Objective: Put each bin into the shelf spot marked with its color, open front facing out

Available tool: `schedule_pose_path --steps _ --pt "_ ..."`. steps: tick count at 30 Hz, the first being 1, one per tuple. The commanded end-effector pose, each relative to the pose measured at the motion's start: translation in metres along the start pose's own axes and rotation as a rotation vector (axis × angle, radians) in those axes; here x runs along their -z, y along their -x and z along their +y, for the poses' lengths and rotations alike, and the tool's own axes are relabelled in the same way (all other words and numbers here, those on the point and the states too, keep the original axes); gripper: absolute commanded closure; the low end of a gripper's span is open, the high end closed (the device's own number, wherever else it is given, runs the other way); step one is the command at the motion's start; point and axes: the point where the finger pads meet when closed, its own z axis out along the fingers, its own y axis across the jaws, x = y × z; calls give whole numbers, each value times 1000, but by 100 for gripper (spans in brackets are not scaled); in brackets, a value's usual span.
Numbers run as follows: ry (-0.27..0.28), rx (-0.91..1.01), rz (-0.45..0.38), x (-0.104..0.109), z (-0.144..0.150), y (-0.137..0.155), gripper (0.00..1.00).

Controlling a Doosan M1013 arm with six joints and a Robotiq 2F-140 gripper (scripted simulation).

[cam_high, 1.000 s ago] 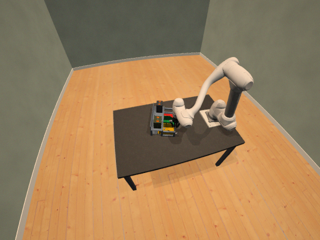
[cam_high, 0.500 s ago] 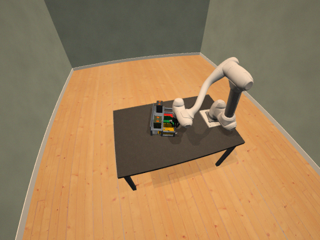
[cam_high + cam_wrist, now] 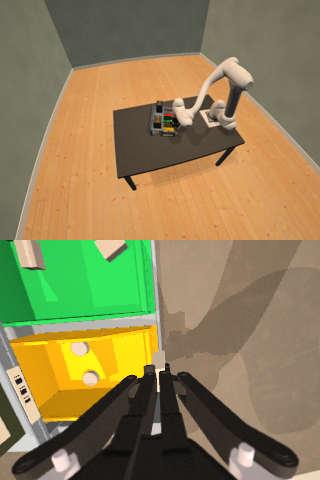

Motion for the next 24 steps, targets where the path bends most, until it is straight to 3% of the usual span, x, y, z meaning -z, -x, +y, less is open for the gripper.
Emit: schedule_pose_path --steps 1,24 --pt "0 0 0 0 0 0 90" --pt "0 0 0 13 12 0 90"
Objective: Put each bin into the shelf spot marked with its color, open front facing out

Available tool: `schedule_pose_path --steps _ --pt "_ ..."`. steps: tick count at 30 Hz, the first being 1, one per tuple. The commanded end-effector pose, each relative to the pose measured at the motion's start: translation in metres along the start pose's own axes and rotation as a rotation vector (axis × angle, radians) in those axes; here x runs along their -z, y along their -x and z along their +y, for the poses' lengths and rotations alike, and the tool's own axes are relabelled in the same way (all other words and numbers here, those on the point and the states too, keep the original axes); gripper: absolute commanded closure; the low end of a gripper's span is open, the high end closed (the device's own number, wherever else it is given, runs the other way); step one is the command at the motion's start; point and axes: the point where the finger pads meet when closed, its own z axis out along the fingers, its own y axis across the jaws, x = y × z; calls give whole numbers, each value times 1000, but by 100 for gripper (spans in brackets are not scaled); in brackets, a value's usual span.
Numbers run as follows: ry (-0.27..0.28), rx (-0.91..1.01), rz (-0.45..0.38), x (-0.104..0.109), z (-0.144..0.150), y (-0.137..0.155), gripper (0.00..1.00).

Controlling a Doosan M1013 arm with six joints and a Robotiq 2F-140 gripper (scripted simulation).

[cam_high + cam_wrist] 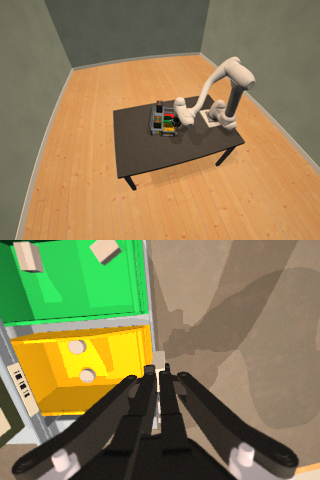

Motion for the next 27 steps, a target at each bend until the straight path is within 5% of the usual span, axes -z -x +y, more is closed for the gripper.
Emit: schedule_pose_path --steps 1,27 --pt "0 0 0 3 3 0 90" --pt "0 0 0 26 9 0 90"
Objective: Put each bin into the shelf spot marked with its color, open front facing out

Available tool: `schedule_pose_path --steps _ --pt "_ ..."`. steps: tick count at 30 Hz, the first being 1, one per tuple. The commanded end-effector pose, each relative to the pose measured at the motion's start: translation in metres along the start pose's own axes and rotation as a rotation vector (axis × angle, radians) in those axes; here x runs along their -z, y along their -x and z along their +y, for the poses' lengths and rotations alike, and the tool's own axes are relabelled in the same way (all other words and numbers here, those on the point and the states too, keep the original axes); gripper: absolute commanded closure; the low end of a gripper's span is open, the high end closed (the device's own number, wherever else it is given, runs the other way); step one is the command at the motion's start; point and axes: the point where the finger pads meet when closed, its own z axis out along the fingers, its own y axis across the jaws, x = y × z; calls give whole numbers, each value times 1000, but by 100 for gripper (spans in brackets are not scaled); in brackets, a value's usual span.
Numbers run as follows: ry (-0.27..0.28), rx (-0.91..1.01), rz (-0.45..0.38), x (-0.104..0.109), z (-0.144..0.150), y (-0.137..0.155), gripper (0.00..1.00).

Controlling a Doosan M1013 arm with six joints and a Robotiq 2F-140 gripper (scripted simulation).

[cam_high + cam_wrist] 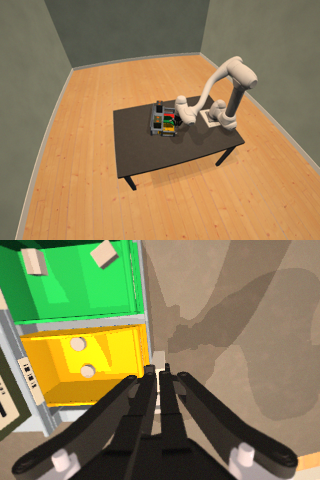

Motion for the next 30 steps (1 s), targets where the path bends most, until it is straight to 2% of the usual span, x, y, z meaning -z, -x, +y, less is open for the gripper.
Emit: schedule_pose_path --steps 1,15,30 --pt "0 0 0 9 0 0 90" --pt "0 0 0 46 0 0 90" --pt "0 0 0 50 0 0 90"
